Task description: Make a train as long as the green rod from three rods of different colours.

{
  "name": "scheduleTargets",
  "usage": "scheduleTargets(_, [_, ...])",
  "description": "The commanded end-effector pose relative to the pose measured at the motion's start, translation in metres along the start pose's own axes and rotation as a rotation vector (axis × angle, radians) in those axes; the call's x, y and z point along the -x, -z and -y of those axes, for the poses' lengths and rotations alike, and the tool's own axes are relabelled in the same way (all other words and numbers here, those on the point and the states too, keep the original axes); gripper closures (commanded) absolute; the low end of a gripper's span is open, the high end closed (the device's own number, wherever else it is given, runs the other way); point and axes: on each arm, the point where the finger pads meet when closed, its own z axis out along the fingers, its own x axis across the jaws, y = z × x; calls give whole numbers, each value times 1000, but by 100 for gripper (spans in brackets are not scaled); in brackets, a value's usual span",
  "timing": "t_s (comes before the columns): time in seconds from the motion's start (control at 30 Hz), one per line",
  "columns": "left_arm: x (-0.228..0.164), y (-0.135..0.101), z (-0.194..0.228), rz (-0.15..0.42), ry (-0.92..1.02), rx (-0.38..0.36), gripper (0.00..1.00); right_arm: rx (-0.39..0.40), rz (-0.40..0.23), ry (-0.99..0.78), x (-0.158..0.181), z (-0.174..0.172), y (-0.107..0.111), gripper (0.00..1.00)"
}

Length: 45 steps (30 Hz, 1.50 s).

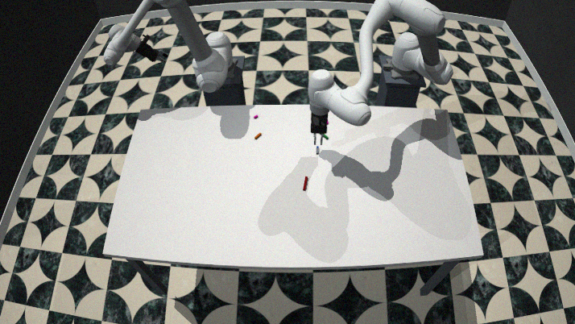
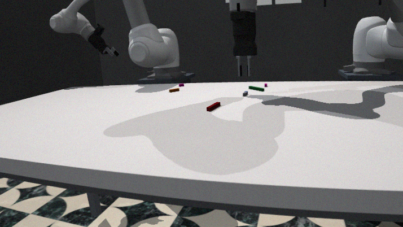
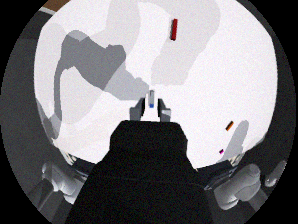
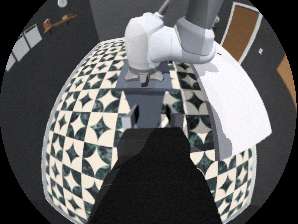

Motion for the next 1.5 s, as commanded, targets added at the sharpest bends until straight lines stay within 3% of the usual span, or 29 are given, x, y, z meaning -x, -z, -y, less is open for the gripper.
scheduleTargets(0.0, [-3,26,0,0,-1,-3,46,-16,5,-4,3,3,-2,0])
scheduleTargets(0.3, [-2,34,0,1,-1,-1,46,-16,5,-4,3,3,-2,0])
scheduleTargets(0.33, [-2,33,0,1,-1,-1,0,-16,5,-4,3,3,-2,0])
scheduleTargets(0.97, [-2,33,-1,2,-1,0,0,-16,5,-4,3,3,-2,0])
scheduleTargets(1.07, [-44,28,-4,4,-93,2,0,-16,5,-4,3,3,-2,0])
scheduleTargets(1.33, [-107,25,-15,3,-227,2,0,-16,5,-4,3,3,-2,0])
scheduleTargets(1.4, [-107,25,-15,3,-227,2,0,-16,5,-4,3,3,-2,0])
scheduleTargets(1.47, [-135,23,-21,3,-286,2,0,-16,5,-4,3,3,-2,0])
